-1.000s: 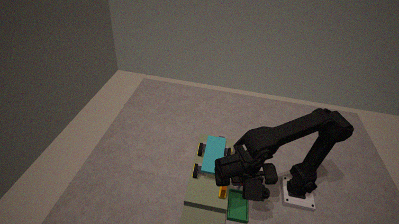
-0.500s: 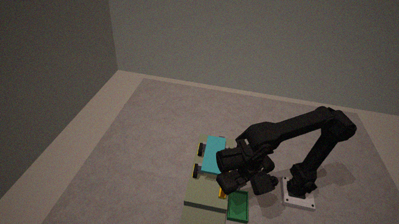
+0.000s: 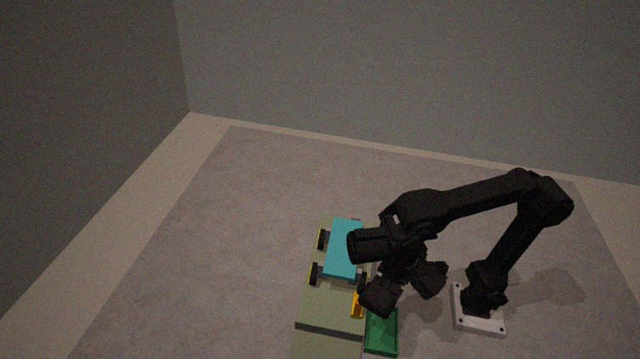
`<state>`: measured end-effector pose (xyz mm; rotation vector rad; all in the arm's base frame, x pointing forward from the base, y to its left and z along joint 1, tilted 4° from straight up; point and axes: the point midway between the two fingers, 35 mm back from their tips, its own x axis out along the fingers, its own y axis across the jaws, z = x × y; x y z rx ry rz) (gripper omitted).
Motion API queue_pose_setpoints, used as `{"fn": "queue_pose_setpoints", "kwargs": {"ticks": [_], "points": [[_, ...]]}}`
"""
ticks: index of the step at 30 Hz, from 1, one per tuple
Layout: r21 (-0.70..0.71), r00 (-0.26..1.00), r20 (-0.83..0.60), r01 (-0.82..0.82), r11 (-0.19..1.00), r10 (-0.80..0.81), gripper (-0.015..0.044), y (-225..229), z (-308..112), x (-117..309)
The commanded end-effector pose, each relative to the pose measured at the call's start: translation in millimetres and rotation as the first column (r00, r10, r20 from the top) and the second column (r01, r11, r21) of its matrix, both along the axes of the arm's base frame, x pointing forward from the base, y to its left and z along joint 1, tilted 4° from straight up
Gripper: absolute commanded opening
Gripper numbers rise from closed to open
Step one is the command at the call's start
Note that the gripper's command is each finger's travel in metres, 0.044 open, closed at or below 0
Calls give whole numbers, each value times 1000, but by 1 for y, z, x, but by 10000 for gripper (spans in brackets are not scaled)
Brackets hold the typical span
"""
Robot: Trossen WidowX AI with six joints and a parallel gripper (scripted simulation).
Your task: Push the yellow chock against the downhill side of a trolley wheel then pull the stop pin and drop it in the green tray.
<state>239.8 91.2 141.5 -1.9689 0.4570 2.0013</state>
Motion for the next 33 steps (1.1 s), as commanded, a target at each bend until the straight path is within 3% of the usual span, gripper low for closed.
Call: {"fn": "queue_pose_setpoints", "kwargs": {"ticks": [1, 10, 33], "points": [[33, 990, 1, -139, 990, 140, 0, -1, 0, 0], [80, 923, 24, -384, 920, 383, 0, -3, 1, 0], [100, 912, 29, -410, 906, 410, 0, -1, -21, -13]]}}
